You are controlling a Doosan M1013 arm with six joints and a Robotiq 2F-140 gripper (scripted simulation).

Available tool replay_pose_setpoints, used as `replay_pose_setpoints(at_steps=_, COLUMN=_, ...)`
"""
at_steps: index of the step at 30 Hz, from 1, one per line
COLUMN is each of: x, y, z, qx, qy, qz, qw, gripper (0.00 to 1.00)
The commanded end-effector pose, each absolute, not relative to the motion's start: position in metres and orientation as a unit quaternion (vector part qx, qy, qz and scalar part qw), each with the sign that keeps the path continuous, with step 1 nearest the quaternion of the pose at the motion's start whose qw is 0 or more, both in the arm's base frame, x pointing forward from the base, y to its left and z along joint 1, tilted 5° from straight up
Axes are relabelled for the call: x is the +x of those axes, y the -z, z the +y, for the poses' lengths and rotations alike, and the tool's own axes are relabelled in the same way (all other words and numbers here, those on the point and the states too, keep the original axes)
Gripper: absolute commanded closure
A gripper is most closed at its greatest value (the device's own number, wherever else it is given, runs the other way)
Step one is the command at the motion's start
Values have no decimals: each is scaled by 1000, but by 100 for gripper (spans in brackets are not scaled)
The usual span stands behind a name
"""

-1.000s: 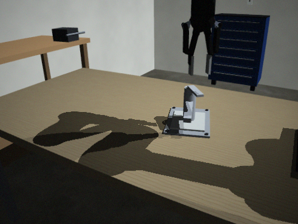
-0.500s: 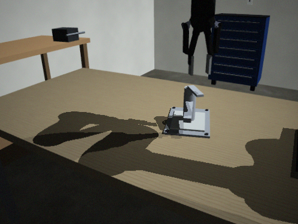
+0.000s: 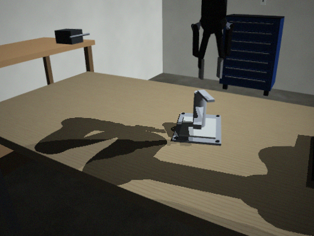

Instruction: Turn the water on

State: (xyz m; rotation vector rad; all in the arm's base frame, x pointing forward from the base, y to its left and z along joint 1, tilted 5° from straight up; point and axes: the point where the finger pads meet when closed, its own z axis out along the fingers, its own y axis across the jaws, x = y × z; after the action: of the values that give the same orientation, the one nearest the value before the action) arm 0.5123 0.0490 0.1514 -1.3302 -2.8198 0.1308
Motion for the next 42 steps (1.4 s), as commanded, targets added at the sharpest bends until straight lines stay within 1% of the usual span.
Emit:
replay_pose_setpoints(at_steps=1, x=512, y=-151, z=49, qx=-426, qy=-42, qz=-904, qw=11, gripper=63)
replay_pose_setpoints(at_steps=14, x=512, y=-145, z=49, qx=-426, qy=-42, qz=-904, qw=11, gripper=63)
replay_pose_setpoints(at_steps=42, x=510, y=-108, z=46, qx=-426, qy=-42, qz=-904, qw=11, gripper=63)
